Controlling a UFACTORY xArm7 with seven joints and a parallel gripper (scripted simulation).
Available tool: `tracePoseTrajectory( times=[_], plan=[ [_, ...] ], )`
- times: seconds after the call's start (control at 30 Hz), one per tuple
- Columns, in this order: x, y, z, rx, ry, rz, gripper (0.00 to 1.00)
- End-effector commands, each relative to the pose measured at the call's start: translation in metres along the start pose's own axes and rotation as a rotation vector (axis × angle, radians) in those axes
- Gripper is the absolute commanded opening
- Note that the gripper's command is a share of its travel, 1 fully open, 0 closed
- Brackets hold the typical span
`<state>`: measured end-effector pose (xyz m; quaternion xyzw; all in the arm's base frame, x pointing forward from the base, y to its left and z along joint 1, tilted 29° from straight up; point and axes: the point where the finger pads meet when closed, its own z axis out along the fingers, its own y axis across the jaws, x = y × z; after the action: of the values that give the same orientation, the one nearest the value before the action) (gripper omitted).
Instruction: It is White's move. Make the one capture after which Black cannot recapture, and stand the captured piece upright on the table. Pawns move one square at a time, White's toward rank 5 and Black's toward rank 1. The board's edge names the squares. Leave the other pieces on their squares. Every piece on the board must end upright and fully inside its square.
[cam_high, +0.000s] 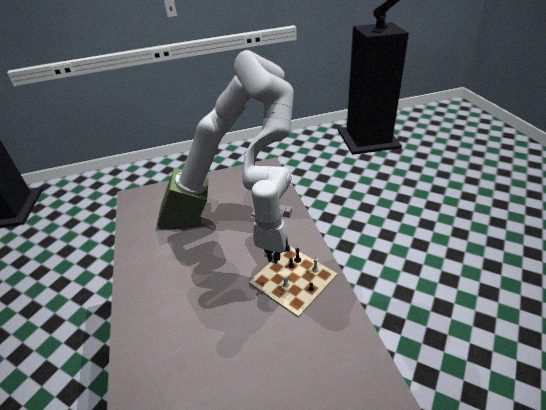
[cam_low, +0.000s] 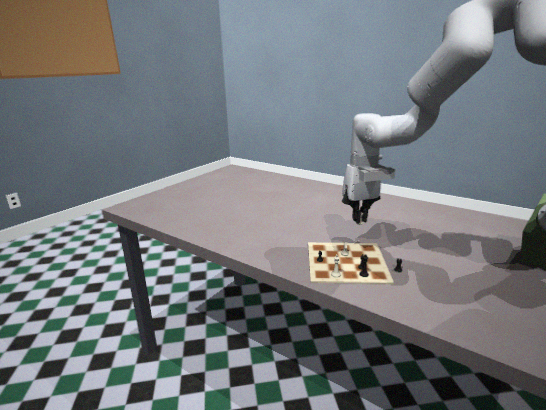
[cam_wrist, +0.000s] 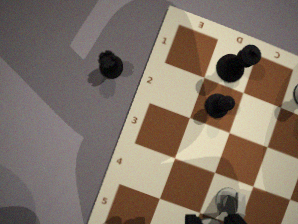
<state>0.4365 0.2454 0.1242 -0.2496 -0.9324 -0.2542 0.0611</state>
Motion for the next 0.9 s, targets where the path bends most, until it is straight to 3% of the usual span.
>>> tracePoseTrajectory(
  times=[0.0, 0.07, 0.57, 0.87],
  plan=[
    [0.038, 0.015, 0.000, 0.010, -0.026, 0.279, 0.00],
    [0.041, 0.016, 0.000, 0.012, -0.030, 0.344, 0.00],
    [0.041, 0.016, 0.001, 0.012, -0.030, 0.344, 0.00],
    [0.041, 0.016, 0.014, 0.012, -0.031, 0.345, 0.00]
  ],
)
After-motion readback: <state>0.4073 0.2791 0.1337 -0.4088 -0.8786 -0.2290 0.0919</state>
